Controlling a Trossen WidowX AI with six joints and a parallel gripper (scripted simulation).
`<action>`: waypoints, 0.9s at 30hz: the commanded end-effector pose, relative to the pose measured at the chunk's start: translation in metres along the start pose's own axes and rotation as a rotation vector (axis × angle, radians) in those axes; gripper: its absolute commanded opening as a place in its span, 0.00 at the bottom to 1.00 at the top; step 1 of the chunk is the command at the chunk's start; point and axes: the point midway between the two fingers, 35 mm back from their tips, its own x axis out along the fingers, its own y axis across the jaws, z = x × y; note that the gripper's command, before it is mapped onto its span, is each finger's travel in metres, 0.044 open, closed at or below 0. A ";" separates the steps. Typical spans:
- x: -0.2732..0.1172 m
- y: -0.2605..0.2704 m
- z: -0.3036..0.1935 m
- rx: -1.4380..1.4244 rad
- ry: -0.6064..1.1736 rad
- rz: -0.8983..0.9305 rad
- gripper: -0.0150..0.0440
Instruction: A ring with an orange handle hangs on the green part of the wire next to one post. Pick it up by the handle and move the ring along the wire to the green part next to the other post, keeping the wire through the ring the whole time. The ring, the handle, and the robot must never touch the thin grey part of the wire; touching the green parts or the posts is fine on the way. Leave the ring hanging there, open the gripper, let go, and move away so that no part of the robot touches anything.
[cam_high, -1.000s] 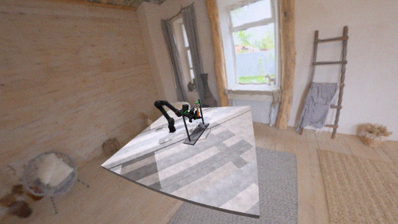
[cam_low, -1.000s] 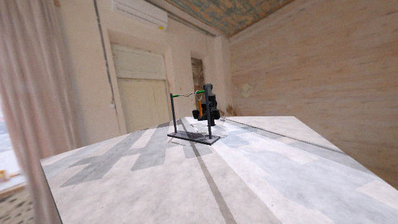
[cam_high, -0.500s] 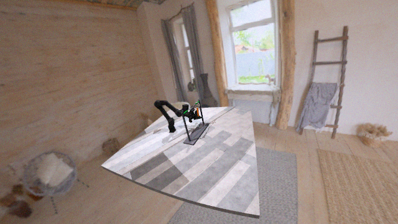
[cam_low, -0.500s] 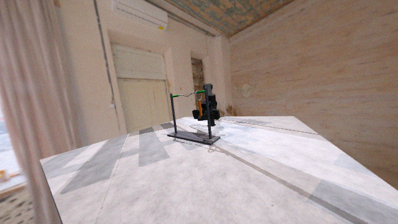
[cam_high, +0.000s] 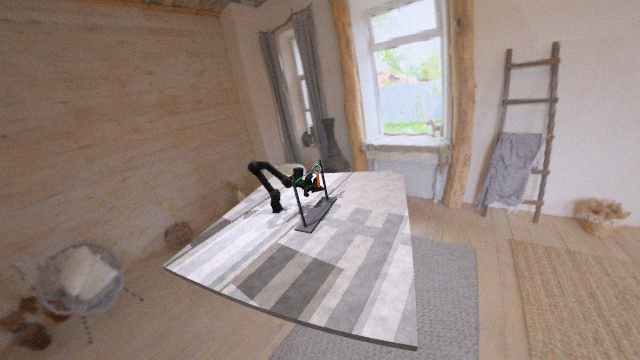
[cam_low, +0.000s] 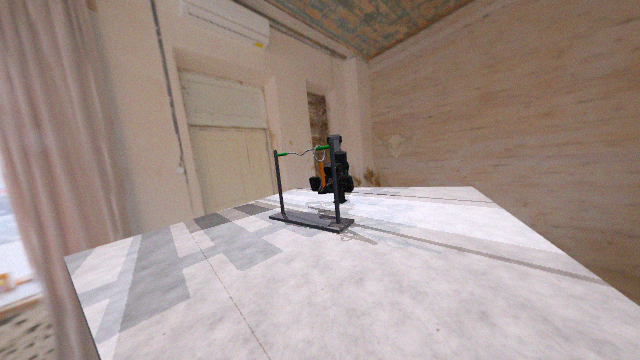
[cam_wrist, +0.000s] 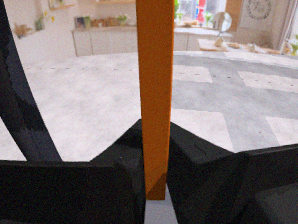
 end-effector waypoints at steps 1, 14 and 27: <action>0.000 -0.001 -0.001 0.004 0.002 -0.004 0.00; 0.000 0.000 0.000 0.000 0.000 0.000 0.36; -0.020 0.002 0.001 0.003 0.004 -0.001 0.53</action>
